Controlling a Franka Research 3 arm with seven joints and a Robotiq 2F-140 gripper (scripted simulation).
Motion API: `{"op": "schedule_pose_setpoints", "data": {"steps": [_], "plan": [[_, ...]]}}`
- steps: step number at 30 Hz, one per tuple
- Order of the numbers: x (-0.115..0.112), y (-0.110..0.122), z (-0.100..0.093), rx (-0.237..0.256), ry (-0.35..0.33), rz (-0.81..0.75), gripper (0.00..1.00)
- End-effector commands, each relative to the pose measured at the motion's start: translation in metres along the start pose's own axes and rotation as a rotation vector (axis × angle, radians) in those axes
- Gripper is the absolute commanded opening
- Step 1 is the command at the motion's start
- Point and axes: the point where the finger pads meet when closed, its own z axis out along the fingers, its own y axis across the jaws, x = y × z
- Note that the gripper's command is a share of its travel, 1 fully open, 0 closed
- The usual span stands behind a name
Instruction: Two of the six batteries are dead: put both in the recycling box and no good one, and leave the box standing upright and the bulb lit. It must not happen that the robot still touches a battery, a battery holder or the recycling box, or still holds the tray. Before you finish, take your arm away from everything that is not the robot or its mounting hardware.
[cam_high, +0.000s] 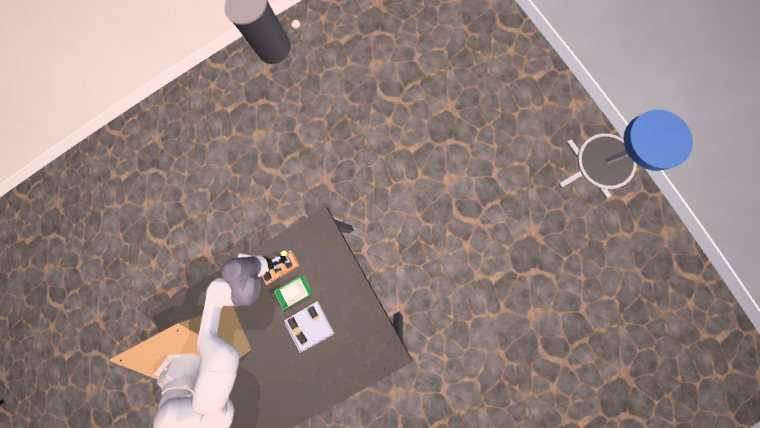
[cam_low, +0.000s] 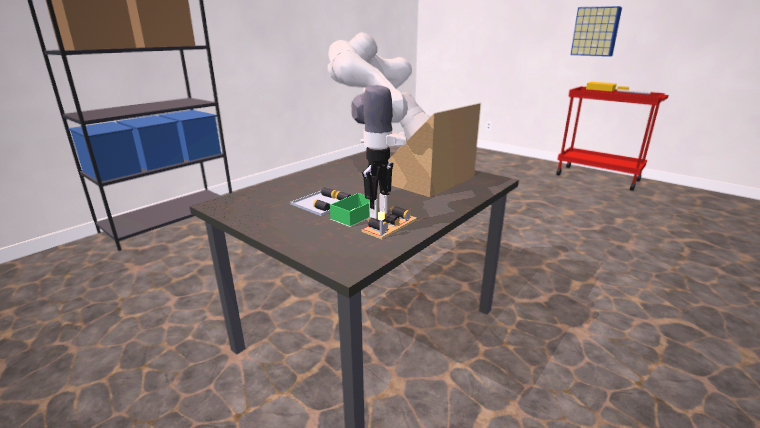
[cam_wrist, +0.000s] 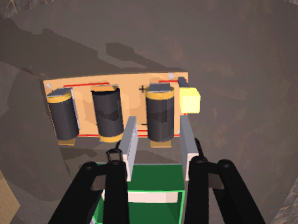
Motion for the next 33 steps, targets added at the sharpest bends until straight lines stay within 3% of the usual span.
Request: {"op": "schedule_pose_setpoints", "data": {"steps": [1,33], "plan": [[-0.0005,0.0023,-0.0011,-0.005,0.000,0.002,0.29],[-0.0005,0.0034,-0.0011,-0.005,0.000,0.002,0.29]]}}
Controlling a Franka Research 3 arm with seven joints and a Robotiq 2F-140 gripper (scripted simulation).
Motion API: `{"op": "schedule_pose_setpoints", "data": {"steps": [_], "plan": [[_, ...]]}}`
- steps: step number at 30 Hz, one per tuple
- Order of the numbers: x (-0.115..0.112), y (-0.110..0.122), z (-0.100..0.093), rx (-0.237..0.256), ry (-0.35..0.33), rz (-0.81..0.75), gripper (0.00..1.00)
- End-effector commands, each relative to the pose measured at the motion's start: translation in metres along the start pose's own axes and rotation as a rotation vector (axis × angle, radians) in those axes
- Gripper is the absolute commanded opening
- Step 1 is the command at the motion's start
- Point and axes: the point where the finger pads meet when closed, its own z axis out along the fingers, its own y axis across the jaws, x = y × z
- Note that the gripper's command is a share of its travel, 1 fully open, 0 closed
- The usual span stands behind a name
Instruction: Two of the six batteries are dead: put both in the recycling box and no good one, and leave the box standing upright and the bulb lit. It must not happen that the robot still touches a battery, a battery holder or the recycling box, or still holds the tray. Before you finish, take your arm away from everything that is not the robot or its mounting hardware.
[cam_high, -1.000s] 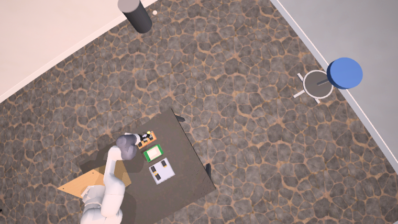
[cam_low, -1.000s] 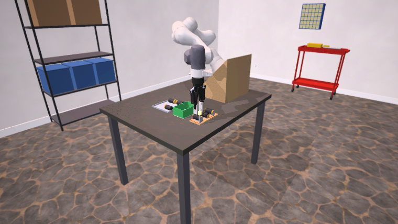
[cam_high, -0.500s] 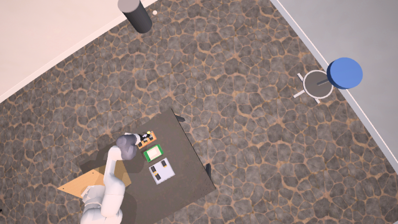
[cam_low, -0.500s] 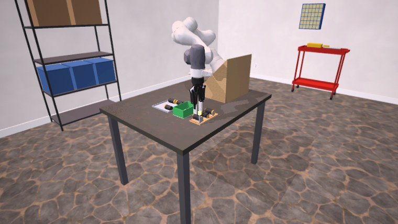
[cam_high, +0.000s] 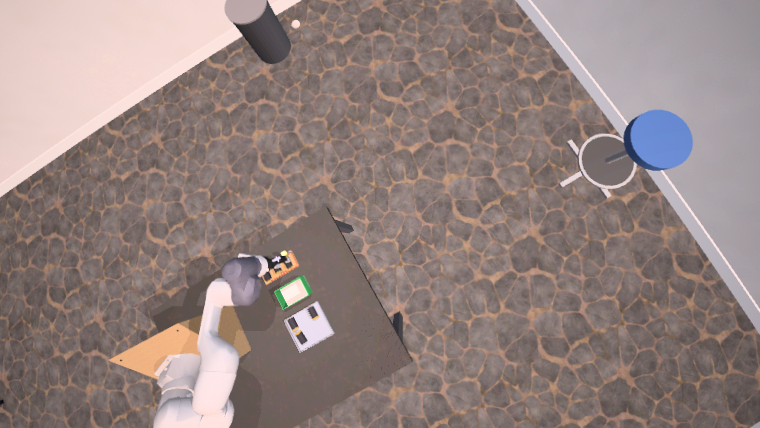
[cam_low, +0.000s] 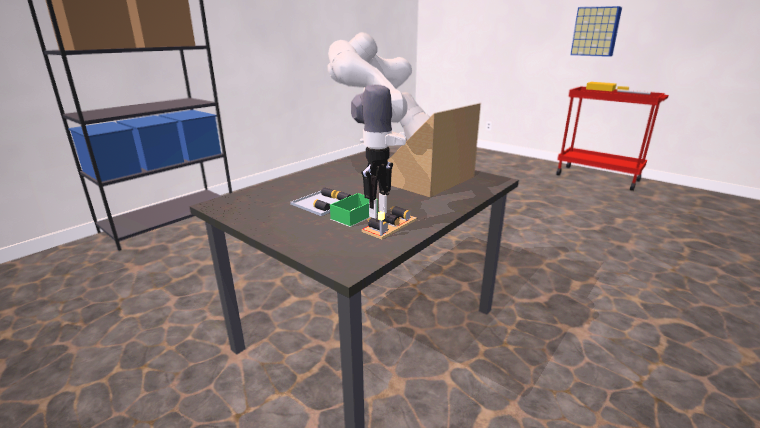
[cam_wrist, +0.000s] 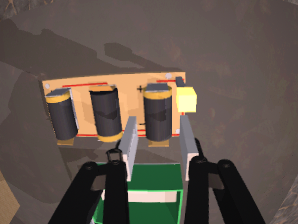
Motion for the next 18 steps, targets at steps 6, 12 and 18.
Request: {"op": "schedule_pose_setpoints", "data": {"steps": [6,12,18], "plan": [[0.000,0.001,0.000,-0.002,-0.002,-0.001,0.29],[0.000,0.001,0.010,-0.002,-0.002,-0.001,0.29],[0.000,0.001,0.031,-0.002,-0.002,-0.001,0.29]]}}
